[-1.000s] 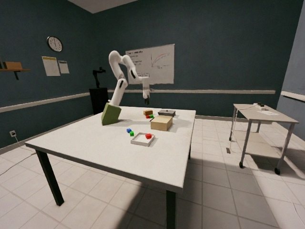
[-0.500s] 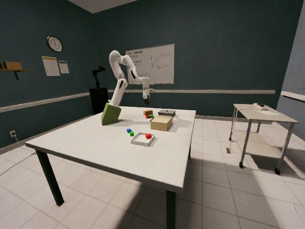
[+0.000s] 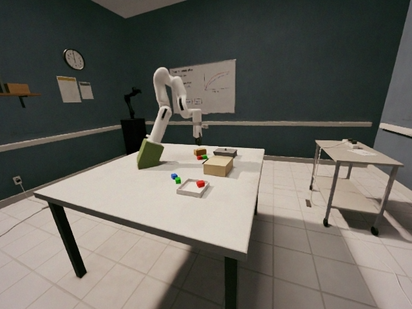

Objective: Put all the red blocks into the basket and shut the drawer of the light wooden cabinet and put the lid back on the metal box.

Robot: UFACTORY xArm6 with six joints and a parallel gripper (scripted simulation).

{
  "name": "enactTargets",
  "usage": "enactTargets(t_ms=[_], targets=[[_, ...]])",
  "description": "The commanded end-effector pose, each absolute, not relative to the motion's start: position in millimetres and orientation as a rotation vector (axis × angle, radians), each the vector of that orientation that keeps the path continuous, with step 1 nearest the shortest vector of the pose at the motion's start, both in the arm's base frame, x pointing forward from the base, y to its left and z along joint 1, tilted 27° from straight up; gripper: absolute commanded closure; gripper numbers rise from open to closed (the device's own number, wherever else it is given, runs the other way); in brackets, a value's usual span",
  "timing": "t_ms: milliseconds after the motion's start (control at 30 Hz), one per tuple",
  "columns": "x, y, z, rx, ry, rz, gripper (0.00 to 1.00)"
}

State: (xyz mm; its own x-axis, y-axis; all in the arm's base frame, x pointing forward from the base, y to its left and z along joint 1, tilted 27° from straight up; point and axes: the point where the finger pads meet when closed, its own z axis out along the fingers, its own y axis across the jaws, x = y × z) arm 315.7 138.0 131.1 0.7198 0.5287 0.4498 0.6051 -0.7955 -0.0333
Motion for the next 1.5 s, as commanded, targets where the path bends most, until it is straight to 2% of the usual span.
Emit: enactTargets(t_ms=[0, 733, 1467], targets=[[330.7, 149.4, 106.2, -2.736, -0.913, -0.647, 0.31], [347.9, 164.0, 62.7, -2.736, -0.913, -0.647, 0.31], [351.9, 167.4, 52.6, -2.736, -0.913, -0.647, 0.31]])
